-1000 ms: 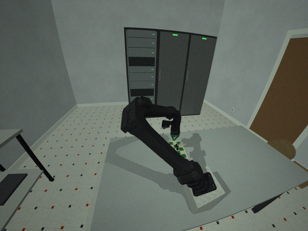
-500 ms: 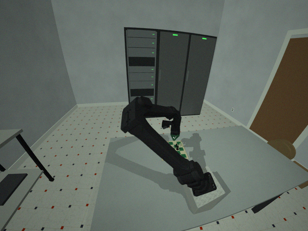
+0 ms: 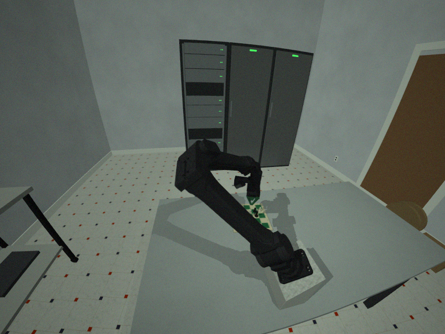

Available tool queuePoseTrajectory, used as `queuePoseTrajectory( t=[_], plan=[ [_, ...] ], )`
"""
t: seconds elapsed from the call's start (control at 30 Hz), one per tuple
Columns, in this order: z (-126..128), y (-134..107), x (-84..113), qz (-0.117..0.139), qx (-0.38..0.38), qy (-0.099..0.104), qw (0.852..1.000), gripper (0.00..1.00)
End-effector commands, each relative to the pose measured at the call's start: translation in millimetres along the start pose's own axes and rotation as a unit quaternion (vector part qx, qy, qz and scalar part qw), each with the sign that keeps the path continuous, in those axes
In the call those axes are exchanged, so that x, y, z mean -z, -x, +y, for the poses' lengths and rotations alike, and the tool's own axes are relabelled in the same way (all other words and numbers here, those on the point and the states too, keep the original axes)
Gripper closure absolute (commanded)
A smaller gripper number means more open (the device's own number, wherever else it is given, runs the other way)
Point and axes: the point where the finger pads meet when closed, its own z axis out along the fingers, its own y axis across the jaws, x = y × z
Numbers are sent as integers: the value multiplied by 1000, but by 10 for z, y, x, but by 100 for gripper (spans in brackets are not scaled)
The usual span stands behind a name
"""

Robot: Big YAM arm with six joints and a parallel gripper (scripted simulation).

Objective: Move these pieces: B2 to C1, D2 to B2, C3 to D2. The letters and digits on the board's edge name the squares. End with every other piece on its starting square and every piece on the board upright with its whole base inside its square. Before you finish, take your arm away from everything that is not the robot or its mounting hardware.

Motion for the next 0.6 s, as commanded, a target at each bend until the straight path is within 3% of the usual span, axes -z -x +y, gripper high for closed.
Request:
queuePoseTrajectory(
  t=[0.0, 0.33, 0.37, 0.57],
  plan=[
    [-15, 20, -116, -1, -2, 3, 1000, 61],
    [-20, 19, -238, -1, -1, 3, 1000, 61],
    [-112, 73, -208, -1, 6, -5, 1000, 61],
    [-11, 12, -336, -1, -2, 3, 1000, 61]
  ],
)
